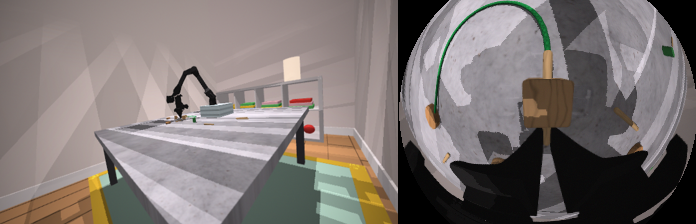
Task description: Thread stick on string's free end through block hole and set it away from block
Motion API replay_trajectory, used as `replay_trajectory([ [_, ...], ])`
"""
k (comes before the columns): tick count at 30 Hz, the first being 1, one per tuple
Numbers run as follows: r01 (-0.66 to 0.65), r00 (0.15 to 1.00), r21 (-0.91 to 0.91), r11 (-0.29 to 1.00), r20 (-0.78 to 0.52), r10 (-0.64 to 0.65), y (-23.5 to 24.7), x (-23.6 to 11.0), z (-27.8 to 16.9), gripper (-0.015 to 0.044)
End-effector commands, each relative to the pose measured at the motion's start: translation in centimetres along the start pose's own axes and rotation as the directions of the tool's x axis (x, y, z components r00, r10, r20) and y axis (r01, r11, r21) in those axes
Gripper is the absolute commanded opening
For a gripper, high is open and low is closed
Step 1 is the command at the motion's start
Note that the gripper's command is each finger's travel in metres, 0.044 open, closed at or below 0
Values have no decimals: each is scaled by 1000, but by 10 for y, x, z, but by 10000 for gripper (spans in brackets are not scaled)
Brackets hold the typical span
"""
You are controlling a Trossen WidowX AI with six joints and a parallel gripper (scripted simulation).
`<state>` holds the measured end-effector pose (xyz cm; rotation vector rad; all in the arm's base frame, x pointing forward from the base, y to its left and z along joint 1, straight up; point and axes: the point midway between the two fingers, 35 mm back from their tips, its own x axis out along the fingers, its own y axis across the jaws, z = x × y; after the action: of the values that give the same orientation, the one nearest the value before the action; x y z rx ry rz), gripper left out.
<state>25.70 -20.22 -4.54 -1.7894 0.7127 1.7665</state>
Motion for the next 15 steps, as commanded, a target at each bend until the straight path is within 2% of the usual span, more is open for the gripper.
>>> replay_trajectory([
  [1,1,999,1,1000,42,-1,0,2,-1,0],
  [15,-6,997,4,1000,75,5,0,3,-3,0],
])
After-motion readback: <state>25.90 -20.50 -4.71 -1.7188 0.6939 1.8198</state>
